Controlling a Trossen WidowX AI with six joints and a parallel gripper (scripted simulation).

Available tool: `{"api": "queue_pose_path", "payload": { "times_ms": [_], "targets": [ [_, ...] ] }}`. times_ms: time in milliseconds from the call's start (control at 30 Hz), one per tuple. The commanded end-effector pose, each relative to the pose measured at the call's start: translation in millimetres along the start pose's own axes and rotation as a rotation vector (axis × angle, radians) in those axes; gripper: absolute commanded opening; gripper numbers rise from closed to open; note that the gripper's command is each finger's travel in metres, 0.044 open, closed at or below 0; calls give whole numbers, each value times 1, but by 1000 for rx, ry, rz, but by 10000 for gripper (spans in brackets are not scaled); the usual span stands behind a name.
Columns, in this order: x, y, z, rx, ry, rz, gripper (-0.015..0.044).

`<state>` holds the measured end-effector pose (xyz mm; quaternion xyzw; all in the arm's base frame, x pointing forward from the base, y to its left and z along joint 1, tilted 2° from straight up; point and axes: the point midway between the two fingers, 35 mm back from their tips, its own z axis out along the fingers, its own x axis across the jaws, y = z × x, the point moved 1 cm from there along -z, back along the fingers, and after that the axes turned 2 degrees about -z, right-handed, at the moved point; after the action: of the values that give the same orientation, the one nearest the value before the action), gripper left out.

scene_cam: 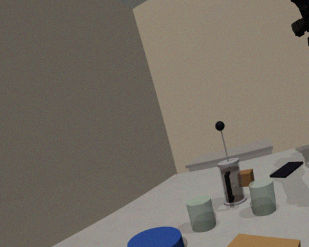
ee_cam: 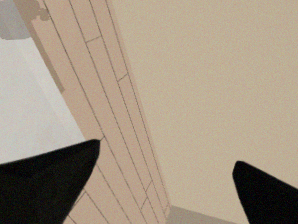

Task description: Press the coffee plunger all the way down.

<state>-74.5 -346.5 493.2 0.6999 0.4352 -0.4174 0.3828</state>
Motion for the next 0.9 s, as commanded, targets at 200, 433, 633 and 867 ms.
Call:
{"api": "queue_pose_path", "payload": {
  "times_ms": [200,433,633,867],
  "targets": [
    [23,52,-4,-140,45,71,440],
    [84,147,-38,-410,209,197,440],
    [145,212,-90,-602,402,304,440],
    [223,255,-170,-761,684,394,440]
  ]
}}
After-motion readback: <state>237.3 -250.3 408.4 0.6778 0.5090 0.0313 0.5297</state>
